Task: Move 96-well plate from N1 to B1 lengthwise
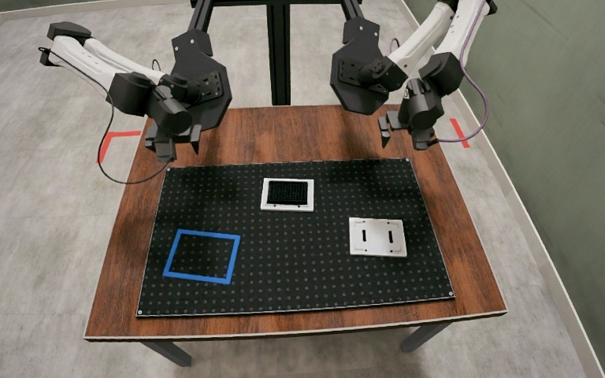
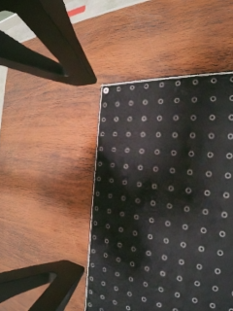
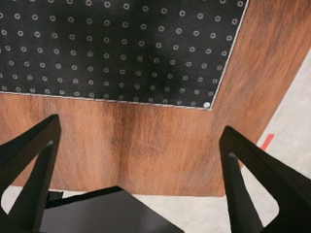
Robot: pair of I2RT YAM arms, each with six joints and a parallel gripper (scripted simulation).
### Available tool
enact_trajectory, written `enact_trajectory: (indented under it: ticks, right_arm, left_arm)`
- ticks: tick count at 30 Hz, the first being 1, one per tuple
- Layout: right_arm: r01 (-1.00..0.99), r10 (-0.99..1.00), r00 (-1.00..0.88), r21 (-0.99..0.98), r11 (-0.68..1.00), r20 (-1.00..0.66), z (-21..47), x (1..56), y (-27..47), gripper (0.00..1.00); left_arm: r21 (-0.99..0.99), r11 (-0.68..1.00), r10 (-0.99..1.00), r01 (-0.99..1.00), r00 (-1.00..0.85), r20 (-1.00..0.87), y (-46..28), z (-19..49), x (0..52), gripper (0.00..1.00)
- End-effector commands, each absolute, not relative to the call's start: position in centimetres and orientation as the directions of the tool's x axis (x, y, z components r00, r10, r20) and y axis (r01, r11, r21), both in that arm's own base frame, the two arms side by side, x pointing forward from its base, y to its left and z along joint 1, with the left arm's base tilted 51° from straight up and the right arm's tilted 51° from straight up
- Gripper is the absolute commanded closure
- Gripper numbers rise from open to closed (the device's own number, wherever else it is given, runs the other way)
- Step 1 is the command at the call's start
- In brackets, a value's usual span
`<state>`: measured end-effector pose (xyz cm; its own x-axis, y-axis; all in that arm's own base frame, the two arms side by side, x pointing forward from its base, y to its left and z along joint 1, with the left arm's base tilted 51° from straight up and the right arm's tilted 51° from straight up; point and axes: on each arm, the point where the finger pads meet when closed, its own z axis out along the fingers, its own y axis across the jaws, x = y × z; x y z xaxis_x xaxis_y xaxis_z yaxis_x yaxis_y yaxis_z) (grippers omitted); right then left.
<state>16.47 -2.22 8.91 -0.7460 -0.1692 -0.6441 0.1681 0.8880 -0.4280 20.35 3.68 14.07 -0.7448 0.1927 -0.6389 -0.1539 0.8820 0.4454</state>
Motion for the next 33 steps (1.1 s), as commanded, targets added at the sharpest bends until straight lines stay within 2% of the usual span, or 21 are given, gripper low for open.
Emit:
enact_trajectory:
  ticks: [1,27,31,33]
  right_arm:
    - [0.178,-0.164,-0.736,-0.421,0.889,-0.657,9.7,16.6,-2.1,0.0]
    - [0.178,-0.164,-0.736,-0.421,0.889,-0.657,9.7,16.6,-2.1,0.0]
    - [0.064,-0.297,-0.755,-0.517,0.853,-0.584,7.6,17.4,-0.9,0.0]
    - [0.064,-0.297,-0.755,-0.517,0.853,-0.584,7.6,17.4,-0.9,0.0]
  left_arm:
    - [0.447,0.883,0.199,-0.145,-0.747,-0.635,3.7,14.2,20.3,0.0]
    - [0.447,0.883,0.199,-0.145,-0.747,-0.635,3.7,14.2,20.3,0.0]
    - [0.447,0.883,0.199,-0.145,-0.747,-0.635,3.7,14.2,20.3,0.0]
    - [0.447,0.883,0.199,-0.145,-0.747,-0.635,3.7,14.2,20.3,0.0]
